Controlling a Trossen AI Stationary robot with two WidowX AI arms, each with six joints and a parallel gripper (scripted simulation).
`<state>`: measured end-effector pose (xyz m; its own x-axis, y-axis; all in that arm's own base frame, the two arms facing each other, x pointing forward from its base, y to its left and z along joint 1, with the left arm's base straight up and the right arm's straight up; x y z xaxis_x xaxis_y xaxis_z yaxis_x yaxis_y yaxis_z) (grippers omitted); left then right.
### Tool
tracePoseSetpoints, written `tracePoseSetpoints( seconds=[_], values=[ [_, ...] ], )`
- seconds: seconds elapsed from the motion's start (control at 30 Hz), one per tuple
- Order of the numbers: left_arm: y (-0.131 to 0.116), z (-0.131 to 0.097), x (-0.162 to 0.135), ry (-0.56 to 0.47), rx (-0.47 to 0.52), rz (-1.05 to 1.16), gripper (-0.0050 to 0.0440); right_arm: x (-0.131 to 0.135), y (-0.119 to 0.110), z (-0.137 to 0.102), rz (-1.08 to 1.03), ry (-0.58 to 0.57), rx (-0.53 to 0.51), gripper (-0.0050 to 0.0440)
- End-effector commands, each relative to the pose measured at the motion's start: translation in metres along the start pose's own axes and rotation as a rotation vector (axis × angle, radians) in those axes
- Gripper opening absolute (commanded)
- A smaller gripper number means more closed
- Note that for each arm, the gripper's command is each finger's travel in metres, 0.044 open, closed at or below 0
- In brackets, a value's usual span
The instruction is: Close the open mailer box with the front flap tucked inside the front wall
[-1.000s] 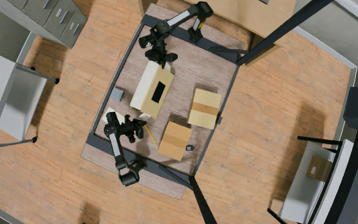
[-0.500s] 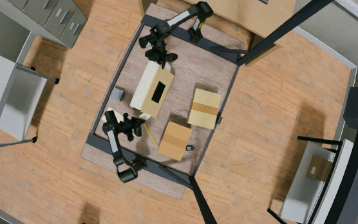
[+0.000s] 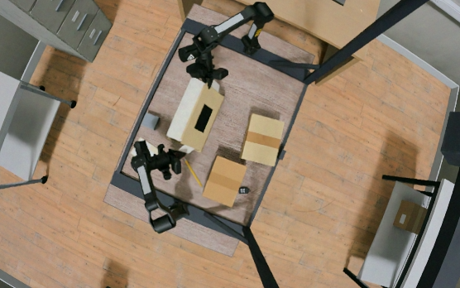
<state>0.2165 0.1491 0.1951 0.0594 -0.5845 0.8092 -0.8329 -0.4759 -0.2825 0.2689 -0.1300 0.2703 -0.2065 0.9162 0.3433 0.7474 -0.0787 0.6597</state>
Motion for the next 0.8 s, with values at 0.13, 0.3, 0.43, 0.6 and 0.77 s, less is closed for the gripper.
tracePoseSetpoints(
  seconds=[0.13,0.3,0.43,0.6,0.77],
  values=[
    [-0.011,-0.001,0.004,-0.004,0.014,0.035,-0.005,0.004,0.005,-0.006,-0.026,-0.009,-0.021,-0.005],
    [-0.013,0.0,0.004,-0.003,0.015,0.035,-0.005,0.004,0.005,-0.006,-0.026,-0.009,-0.021,-0.005],
    [-0.015,0.001,0.004,-0.003,0.015,0.035,-0.005,0.004,0.005,-0.006,-0.026,-0.009,-0.021,-0.005],
    [-0.018,0.003,0.003,-0.003,0.015,0.036,-0.005,0.004,0.005,-0.006,-0.026,-0.009,-0.021,-0.005],
    [-0.021,0.004,0.002,-0.003,0.015,0.036,-0.005,0.004,0.005,-0.006,-0.026,-0.009,-0.021,-0.005]
  ],
)
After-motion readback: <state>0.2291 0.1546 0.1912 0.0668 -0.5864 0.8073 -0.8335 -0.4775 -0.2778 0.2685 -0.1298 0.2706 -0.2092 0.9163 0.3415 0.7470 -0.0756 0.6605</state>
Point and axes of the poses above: on each arm, the point midway between the two fingers, 35 mm back from their tips, its own z axis out along the fingers, its own x axis across the jaws, y = z × x, the point moved 8 cm from there along -z, back along the fingers, and after that the axes turned 15 degrees about -z, right-handed, at the moved point
